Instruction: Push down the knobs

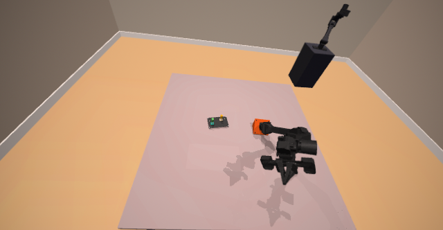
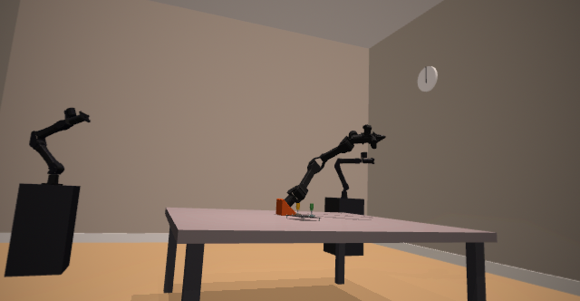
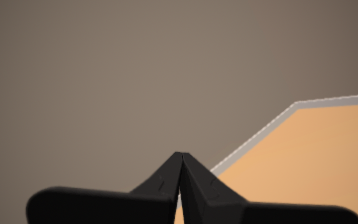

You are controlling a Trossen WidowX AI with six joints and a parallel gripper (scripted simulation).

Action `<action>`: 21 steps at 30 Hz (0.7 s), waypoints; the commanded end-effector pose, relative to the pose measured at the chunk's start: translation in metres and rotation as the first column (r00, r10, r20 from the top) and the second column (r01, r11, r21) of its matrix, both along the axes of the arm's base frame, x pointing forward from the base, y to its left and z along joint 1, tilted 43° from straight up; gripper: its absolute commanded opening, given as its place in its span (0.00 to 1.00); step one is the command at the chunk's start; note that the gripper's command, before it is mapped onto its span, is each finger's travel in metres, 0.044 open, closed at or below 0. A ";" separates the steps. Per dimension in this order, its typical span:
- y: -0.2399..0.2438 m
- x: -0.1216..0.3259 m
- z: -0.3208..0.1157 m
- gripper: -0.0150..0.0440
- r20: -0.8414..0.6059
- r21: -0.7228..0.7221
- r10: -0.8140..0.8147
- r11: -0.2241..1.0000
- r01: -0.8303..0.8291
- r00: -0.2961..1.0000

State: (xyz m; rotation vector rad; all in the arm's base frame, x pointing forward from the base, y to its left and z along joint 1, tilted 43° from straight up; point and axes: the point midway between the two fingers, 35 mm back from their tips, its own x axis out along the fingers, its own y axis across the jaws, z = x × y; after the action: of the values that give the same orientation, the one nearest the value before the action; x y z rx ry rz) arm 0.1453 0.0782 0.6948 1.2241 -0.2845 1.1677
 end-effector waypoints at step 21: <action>-0.076 0.177 -0.094 0.25 -0.394 -0.043 -0.335 0.937 0.346 0.856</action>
State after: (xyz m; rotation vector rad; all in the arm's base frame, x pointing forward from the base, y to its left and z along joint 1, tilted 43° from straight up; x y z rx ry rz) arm 0.3056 0.0130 0.6145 1.3460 -0.2093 0.6583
